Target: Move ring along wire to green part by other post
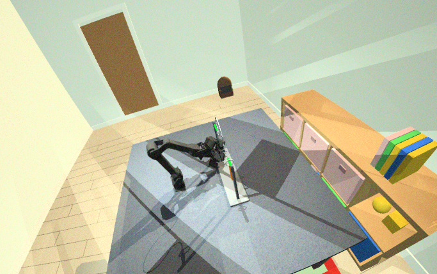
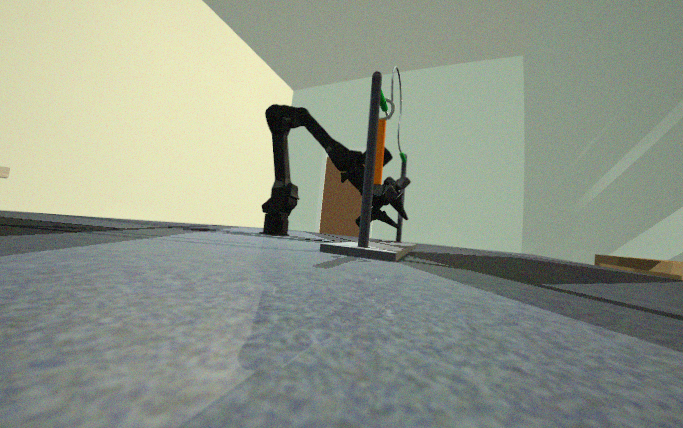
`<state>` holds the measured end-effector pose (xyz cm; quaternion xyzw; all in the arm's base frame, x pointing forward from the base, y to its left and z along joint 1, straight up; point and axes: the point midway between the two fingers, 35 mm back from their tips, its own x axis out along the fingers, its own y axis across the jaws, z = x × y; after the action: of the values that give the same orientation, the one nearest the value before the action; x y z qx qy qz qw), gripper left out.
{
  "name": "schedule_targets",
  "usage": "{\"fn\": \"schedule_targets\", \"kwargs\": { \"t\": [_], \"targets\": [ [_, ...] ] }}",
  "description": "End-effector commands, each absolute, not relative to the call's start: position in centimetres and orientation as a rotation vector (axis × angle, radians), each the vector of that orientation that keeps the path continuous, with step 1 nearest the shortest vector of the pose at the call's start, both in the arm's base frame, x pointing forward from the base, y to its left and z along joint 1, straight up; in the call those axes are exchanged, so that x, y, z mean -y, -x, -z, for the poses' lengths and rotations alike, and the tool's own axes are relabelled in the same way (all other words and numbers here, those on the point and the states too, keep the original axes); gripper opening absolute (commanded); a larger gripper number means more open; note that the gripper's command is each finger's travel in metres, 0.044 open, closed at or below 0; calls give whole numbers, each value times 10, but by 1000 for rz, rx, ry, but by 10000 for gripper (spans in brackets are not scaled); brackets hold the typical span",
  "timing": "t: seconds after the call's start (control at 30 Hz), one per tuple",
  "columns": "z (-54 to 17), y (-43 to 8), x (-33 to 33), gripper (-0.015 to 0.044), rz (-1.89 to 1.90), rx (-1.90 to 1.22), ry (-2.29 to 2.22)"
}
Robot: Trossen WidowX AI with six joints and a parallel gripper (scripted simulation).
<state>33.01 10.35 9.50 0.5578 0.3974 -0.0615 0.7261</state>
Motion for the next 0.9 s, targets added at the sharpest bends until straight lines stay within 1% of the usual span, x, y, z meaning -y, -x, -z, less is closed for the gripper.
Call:
{"fn": "schedule_targets", "kwargs": {
  "t": [0.0,0.5,0.87],
  "targets": [
    [-97,-338,-87,160,102,-827,-1218],
    [-96,-355,-14,160,-44,-618,-1035],
    [-96,-338,63,160,-115,-397,-761]
  ]
}}
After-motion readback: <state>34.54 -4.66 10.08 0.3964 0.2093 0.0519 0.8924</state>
